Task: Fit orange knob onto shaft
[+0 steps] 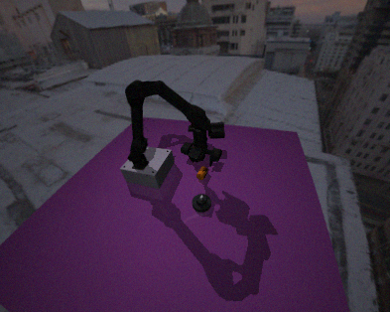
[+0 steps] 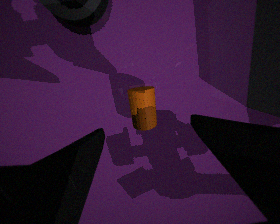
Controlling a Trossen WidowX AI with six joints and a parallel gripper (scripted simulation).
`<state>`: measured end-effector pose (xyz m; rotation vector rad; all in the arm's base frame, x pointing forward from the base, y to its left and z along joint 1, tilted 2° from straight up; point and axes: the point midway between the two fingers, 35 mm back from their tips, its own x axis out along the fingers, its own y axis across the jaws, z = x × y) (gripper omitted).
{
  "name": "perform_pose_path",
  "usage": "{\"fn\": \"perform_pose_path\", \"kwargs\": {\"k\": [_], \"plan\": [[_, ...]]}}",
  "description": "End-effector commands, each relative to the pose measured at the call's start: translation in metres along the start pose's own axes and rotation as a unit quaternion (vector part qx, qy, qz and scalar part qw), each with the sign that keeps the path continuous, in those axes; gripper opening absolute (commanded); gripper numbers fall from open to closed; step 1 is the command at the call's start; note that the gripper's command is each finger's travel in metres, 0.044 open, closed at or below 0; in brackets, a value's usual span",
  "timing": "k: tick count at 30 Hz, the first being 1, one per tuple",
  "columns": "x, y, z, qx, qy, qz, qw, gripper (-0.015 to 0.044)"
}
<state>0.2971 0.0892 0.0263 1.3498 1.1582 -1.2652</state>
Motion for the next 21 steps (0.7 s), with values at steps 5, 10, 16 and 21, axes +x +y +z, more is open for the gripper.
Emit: {"fn": "perform_pose_path", "kwargs": {"k": [5, 10, 16, 21], "plan": [[0.027, 0.0, 0.0, 0.009, -0.006, -0.005, 1.0, 0.044], [0.029, 0.0, 0.0, 0.009, -0.006, -0.005, 1.0, 0.044], [0.036, 0.0, 0.0, 0.008, -0.006, -0.005, 1.0, 0.044], [0.044, 0.0, -0.001, 0.008, -0.006, -0.005, 1.0, 0.044]]}}
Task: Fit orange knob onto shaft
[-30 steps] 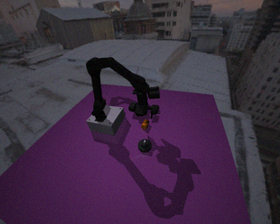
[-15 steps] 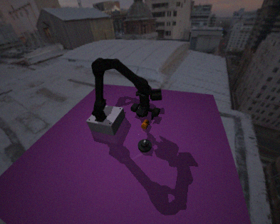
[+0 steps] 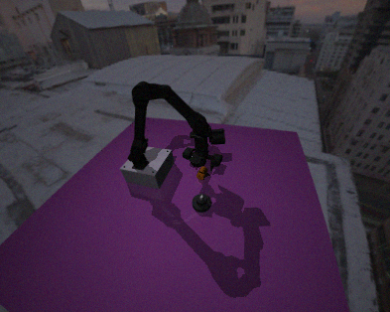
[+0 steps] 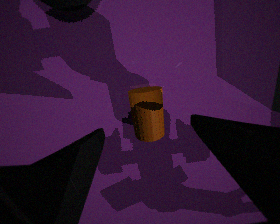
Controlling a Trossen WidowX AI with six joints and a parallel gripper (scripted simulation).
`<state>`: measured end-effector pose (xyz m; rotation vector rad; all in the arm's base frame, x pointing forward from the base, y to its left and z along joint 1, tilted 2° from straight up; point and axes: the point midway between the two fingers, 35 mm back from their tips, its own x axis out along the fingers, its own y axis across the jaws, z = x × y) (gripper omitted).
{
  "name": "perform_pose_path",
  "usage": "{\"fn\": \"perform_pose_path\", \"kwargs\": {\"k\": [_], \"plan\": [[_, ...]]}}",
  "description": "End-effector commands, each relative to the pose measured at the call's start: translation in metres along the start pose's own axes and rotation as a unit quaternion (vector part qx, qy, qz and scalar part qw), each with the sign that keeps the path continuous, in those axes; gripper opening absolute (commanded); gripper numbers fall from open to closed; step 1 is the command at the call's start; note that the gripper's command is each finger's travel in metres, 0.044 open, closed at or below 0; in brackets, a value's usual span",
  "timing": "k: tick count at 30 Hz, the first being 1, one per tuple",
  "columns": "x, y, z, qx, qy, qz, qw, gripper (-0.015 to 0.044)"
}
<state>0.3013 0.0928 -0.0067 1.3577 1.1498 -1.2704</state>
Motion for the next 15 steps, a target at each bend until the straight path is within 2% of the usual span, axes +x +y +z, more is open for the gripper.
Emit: {"fn": "perform_pose_path", "kwargs": {"k": [1, 15], "plan": [[0.012, -0.003, 0.002, 0.003, -0.006, -0.007, 1.0, 0.044], [0.034, -0.003, 0.002, 0.003, -0.006, -0.007, 1.0, 0.044]]}}
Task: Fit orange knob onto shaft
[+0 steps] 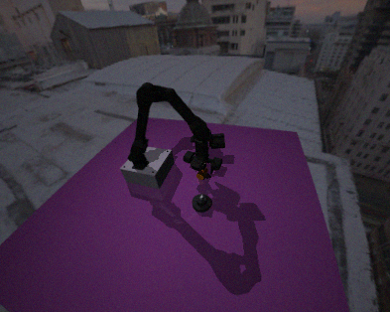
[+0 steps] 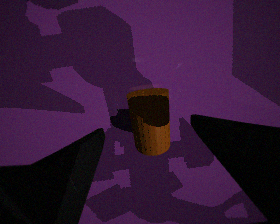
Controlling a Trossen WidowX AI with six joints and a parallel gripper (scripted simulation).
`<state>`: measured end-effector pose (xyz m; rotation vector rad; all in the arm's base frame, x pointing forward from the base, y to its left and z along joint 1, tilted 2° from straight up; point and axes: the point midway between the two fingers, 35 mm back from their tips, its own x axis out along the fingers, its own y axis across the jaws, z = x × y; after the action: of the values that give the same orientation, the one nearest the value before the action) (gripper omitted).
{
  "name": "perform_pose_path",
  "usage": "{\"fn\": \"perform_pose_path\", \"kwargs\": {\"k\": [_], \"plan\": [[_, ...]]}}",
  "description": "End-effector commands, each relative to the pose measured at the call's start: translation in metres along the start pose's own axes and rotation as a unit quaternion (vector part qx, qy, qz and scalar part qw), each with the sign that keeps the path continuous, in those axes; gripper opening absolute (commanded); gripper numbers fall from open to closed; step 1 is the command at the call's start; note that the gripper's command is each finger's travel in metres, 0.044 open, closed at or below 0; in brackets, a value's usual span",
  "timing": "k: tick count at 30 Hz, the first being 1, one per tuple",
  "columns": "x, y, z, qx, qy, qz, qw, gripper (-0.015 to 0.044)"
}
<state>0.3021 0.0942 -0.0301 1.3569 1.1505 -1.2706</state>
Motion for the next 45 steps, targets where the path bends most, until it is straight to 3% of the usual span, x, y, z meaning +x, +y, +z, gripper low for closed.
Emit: {"fn": "perform_pose_path", "kwargs": {"k": [1, 8, 16, 27, 36, 45], "plan": [[0.012, -0.004, 0.002, 0.003, -0.006, -0.007, 1.0, 0.044], [0.017, -0.004, 0.002, 0.004, -0.006, -0.007, 1.0, 0.044], [0.017, -0.004, 0.002, 0.004, -0.006, -0.007, 1.0, 0.024], [0.017, -0.004, 0.002, 0.004, -0.006, -0.007, 1.0, 0.024], [0.017, -0.004, 0.002, 0.004, -0.006, -0.007, 1.0, 0.018], [0.004, -0.003, 0.001, 0.004, -0.006, -0.007, 1.0, 0.0179]]}}
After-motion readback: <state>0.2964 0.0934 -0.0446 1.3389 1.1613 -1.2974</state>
